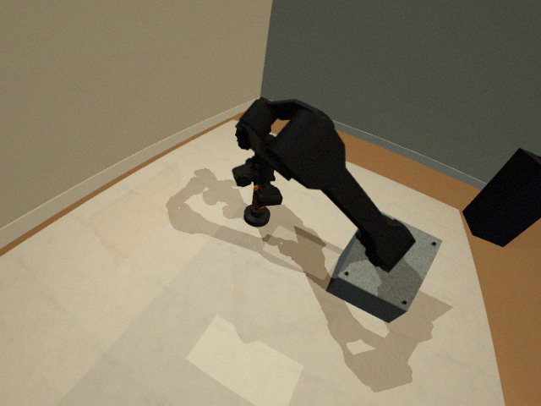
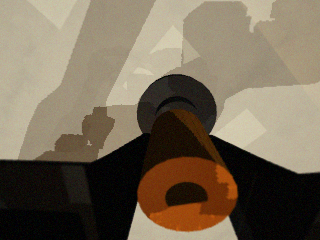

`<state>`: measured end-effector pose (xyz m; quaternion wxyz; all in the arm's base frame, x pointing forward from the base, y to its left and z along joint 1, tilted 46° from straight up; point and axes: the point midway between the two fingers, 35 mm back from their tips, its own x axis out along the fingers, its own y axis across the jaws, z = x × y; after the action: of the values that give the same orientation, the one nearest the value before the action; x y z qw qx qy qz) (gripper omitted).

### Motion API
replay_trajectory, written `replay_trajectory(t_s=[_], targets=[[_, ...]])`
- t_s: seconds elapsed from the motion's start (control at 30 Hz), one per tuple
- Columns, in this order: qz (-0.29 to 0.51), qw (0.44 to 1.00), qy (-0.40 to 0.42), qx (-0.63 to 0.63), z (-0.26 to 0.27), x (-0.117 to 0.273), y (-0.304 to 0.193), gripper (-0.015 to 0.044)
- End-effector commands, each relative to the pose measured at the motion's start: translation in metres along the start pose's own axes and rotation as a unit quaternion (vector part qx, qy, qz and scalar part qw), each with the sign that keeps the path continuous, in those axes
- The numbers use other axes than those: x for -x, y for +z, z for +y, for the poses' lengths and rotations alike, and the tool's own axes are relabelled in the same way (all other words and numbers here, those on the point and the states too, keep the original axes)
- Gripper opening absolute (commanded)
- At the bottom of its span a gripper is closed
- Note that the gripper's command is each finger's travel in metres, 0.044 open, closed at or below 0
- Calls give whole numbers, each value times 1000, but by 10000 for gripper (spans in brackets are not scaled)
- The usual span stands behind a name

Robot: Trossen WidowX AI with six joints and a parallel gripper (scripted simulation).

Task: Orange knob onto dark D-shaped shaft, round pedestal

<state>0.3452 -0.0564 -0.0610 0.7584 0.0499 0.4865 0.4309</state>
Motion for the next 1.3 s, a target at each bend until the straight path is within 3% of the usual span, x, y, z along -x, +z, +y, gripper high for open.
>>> replay_trajectory(t_s=[0.0, 0.63, 0.87, 1.27], targets=[[-3, 1000, -2, 11, -2, 1, -1, 0], [-3, 1000, -2, 11, 0, 2, 1, 0], [-2, 994, -2, 110, -1, 2, 1, 0], [-2, 993, -2, 115, -1, -2, 0, 0]])
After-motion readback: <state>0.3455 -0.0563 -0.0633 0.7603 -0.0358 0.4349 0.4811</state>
